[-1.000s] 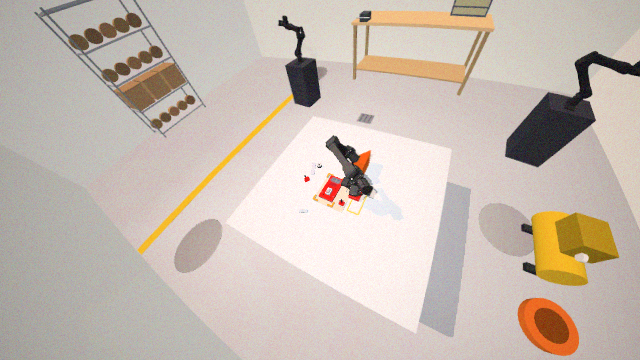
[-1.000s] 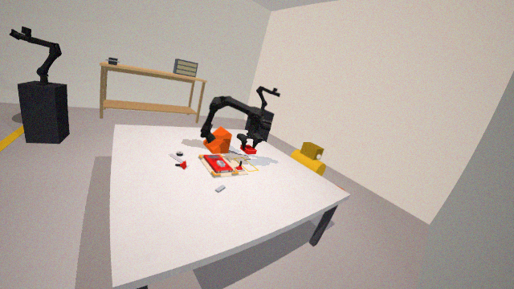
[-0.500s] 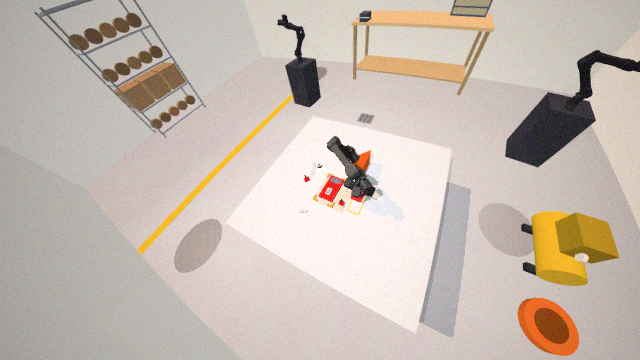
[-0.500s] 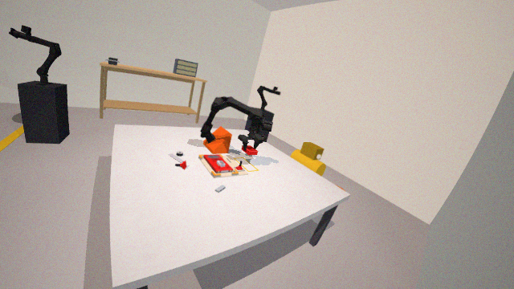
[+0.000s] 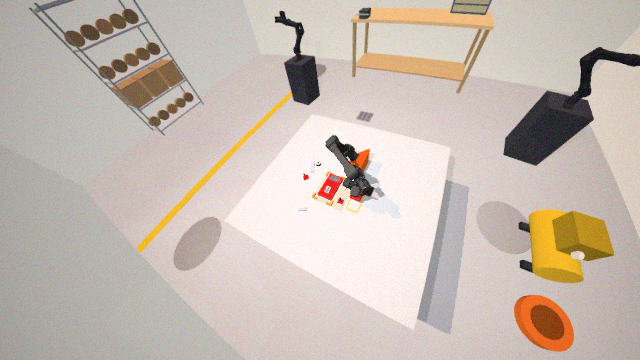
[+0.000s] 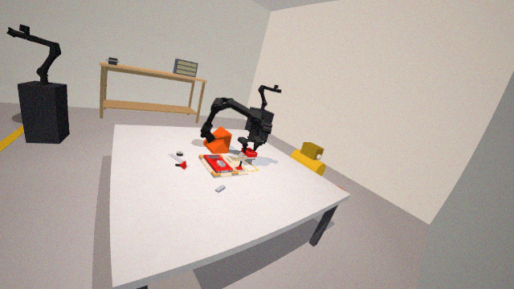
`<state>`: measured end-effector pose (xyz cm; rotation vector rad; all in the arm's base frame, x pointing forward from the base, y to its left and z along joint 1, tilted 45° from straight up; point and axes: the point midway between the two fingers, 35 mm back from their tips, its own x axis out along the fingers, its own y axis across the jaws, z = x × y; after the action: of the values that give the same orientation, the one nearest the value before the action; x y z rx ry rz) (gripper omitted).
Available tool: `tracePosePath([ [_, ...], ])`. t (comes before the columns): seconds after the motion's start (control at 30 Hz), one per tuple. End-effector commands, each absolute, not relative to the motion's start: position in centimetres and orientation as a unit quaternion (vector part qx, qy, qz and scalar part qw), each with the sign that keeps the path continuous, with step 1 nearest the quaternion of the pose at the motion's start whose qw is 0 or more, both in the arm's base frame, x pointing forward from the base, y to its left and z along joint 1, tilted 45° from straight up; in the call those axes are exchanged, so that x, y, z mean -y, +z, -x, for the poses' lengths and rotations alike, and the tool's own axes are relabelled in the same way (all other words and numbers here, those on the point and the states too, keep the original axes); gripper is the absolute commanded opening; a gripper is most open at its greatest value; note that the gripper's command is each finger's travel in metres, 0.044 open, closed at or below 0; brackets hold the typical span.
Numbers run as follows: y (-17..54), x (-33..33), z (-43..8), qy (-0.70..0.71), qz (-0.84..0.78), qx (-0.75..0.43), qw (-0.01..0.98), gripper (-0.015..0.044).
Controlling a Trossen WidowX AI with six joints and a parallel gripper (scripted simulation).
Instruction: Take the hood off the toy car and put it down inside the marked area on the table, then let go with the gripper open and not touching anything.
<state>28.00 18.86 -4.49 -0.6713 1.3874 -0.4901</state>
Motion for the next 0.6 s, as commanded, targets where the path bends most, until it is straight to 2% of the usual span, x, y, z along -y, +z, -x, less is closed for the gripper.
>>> tracePosePath([
  [0.0, -4.8, -18.4, -28.0, -0.220, 0.303, -0.621, 0.689, 0.0000],
  [0.57, -6.0, -17.3, -28.3, -0.220, 0.303, -0.620, 0.689, 0.0000],
])
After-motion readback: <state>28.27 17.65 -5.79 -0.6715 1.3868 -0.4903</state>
